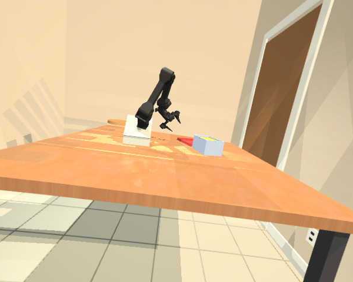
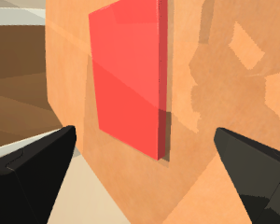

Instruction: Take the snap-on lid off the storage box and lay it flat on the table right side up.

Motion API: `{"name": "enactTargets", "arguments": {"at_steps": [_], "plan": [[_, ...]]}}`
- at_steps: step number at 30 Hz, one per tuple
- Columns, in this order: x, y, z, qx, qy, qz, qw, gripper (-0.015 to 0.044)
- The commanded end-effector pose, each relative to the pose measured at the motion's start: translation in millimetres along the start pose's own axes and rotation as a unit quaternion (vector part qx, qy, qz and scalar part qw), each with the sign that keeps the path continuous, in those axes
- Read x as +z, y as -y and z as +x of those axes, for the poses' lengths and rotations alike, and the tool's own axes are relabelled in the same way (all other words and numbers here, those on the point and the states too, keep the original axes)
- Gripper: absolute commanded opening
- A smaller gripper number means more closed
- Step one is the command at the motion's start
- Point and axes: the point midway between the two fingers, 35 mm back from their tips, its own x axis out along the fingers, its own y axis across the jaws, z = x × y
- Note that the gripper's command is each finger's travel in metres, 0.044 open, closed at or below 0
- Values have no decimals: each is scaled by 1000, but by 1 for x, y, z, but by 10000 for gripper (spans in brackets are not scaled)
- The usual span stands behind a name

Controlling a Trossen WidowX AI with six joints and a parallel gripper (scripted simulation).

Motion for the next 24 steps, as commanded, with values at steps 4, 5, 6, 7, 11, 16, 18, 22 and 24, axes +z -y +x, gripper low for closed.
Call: {"name": "enactTargets", "arguments": {"at_steps": [4,5,6,7,11,16,18,22,24], "plan": [[-2,-12,-13,6,0,8,1000,440],[-2,-13,-15,6,0,8,1000,440],[-2,-14,-16,6,0,8,1000,440],[-2,-15,-18,6,-1,8,1000,440],[-2,-17,-22,6,-1,8,1000,440],[-1,-10,-18,6,-1,8,1000,440],[-1,-10,-18,6,-1,8,1000,440],[-1,-10,-18,6,-1,8,1000,440],[-1,-10,-18,6,-1,8,1000,440]]}}
